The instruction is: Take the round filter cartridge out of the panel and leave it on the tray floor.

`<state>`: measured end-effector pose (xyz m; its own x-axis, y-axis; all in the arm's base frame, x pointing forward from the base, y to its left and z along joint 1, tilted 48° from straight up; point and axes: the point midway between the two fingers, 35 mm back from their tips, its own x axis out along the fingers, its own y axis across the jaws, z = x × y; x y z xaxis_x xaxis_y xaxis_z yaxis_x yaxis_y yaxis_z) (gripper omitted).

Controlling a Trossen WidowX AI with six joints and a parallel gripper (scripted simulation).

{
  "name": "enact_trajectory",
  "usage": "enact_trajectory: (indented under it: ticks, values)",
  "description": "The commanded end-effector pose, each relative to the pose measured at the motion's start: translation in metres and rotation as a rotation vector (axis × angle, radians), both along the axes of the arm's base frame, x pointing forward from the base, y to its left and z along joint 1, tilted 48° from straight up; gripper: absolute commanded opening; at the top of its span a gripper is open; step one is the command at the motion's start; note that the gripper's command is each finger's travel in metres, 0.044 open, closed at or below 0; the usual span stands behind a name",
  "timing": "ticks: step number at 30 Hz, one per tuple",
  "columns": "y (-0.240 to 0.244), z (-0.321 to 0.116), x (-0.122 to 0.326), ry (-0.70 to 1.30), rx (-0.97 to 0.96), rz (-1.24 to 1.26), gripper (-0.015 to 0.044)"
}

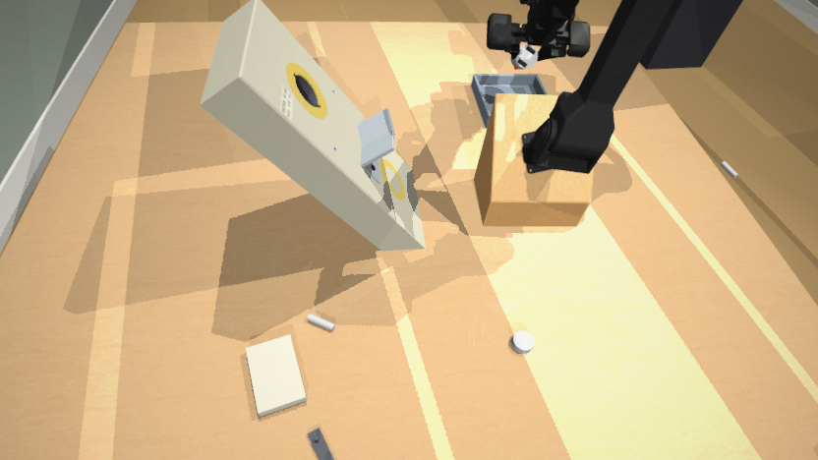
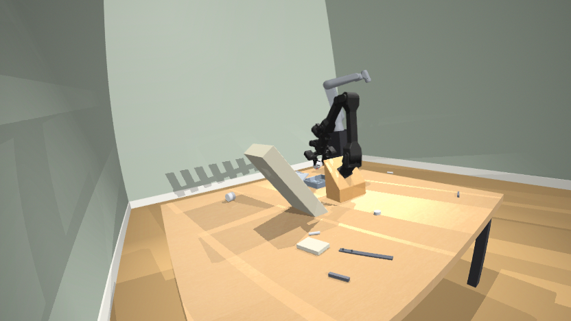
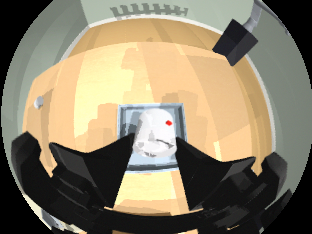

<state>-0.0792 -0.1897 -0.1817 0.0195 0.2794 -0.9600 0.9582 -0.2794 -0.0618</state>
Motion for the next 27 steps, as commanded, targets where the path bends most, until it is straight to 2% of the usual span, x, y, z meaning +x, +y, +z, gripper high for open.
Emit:
enact_trajectory:
  ticks: [1, 16, 27]
  values:
    - [0.014, -0.012, 0.002, 0.004, 0.011, -0.005, 0.0]
    - [0.054, -0.047, 0.011, 0.004, 0.012, -0.005, 0.0]
    - [0.053, -0.045, 0.012, -0.003, 0.021, -0.009, 0.0289]
